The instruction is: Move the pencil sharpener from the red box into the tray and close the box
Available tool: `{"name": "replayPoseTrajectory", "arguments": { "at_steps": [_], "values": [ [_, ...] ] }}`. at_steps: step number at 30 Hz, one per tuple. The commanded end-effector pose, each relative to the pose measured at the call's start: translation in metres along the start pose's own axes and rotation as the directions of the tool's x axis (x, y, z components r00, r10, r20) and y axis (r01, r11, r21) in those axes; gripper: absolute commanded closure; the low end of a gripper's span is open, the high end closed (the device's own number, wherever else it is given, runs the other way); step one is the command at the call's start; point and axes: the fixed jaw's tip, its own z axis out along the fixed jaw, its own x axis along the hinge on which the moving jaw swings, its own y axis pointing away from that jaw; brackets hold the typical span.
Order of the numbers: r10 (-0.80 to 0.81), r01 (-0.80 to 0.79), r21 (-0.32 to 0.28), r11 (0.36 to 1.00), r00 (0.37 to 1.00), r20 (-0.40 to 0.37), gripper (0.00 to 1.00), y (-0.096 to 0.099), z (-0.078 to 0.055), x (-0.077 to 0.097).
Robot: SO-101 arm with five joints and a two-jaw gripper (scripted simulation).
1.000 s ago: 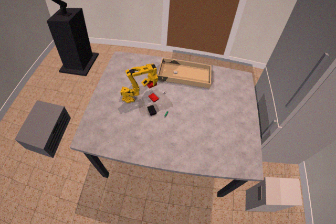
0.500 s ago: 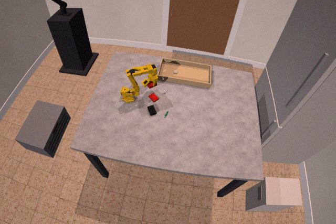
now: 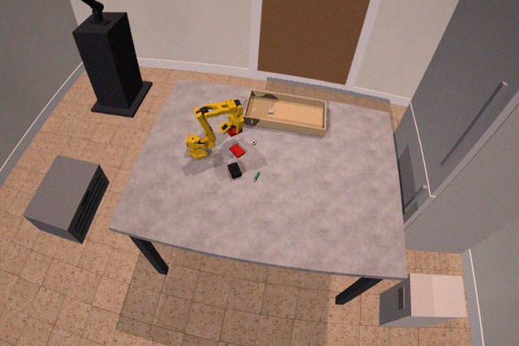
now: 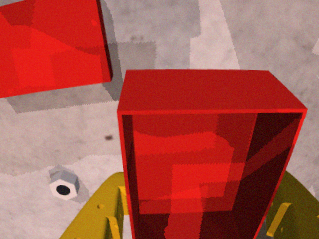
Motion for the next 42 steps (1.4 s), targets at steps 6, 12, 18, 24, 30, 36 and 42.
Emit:
{"name": "replayPoseTrajectory", "arguments": {
  "at_steps": [6,12,18,24,30,36,42],
  "values": [
    [0.0,-0.001,-0.009,1.0,0.999,-0.045,0.78,0.002,-0.002,0.004],
    [0.0,-0.001,-0.009,1.0,0.999,-0.045,0.78,0.002,0.001,0.004],
    [0.0,-0.001,-0.009,1.0,0.999,-0.045,0.78,0.003,0.008,0.005],
    [0.0,-0.001,-0.009,1.0,0.999,-0.045,0.78,0.003,0.017,0.006],
    [0.0,-0.001,-0.009,1.0,0.999,-0.045,0.78,0.003,0.023,0.007],
    [0.0,-0.001,-0.009,1.0,0.999,-0.045,0.78,0.003,0.033,0.007],
    [0.0,-0.001,-0.009,1.0,0.999,-0.045,0.78,0.003,0.04,0.006]
  ]
}}
